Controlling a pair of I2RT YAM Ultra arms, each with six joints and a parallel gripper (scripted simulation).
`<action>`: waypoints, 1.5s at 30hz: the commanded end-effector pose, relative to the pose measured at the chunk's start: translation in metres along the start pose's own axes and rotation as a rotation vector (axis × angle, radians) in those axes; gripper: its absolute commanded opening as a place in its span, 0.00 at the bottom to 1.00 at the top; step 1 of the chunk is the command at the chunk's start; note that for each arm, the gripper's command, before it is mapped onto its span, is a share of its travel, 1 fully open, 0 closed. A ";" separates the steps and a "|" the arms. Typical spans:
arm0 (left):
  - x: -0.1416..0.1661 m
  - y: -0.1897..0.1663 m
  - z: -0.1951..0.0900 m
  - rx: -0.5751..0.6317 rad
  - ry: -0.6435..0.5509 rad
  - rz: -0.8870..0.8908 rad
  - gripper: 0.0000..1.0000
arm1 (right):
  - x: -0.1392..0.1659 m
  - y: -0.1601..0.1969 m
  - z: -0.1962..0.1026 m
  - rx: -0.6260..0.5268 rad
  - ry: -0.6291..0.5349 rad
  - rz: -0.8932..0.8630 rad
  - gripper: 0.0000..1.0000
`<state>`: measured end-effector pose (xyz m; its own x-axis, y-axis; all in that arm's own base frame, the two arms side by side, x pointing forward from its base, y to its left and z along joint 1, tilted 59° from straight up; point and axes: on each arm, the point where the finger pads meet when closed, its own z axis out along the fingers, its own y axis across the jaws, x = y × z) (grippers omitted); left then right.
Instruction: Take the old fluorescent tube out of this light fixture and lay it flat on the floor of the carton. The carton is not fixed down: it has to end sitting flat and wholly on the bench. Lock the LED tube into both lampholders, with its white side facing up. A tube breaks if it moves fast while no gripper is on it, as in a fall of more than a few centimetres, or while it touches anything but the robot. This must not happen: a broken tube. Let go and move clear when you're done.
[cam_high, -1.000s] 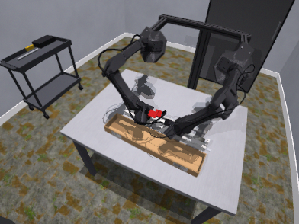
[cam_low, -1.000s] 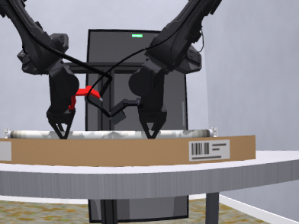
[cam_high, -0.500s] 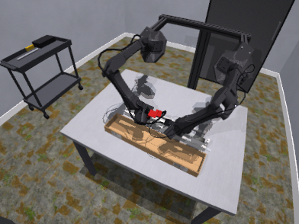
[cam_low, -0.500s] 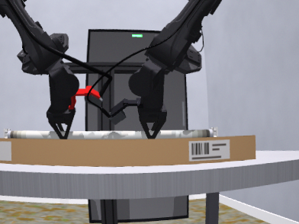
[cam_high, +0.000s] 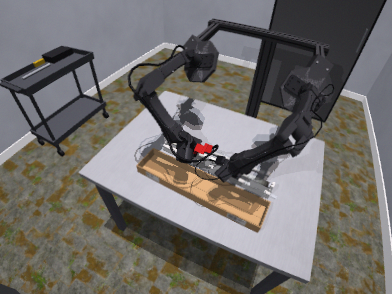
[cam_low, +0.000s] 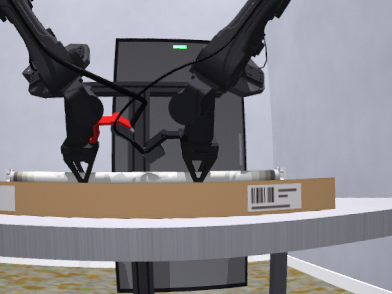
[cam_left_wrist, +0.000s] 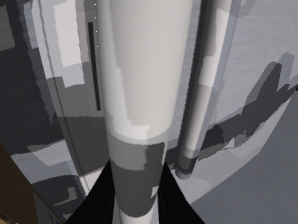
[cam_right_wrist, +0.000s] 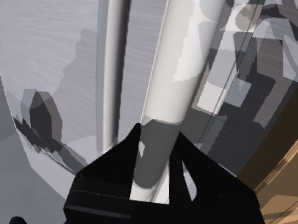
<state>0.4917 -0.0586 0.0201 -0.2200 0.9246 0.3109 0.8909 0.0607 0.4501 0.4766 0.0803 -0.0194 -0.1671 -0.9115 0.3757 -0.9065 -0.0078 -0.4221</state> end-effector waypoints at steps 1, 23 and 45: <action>-0.010 0.002 -0.013 -0.049 -0.022 0.024 0.11 | -0.010 -0.007 -0.015 0.060 -0.027 -0.012 0.11; -0.007 -0.006 -0.012 -0.169 -0.020 0.036 0.11 | -0.009 0.002 -0.014 0.182 -0.025 -0.025 0.11; -0.004 -0.005 -0.014 -0.338 -0.006 0.032 0.11 | -0.011 0.003 -0.012 0.343 -0.025 -0.029 0.11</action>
<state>0.4907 -0.0586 0.0208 -0.2181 0.9264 0.3070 0.7280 -0.0551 0.6834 0.4761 0.0811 -0.0188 -0.1674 -0.9117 0.3751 -0.7452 -0.1321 -0.6537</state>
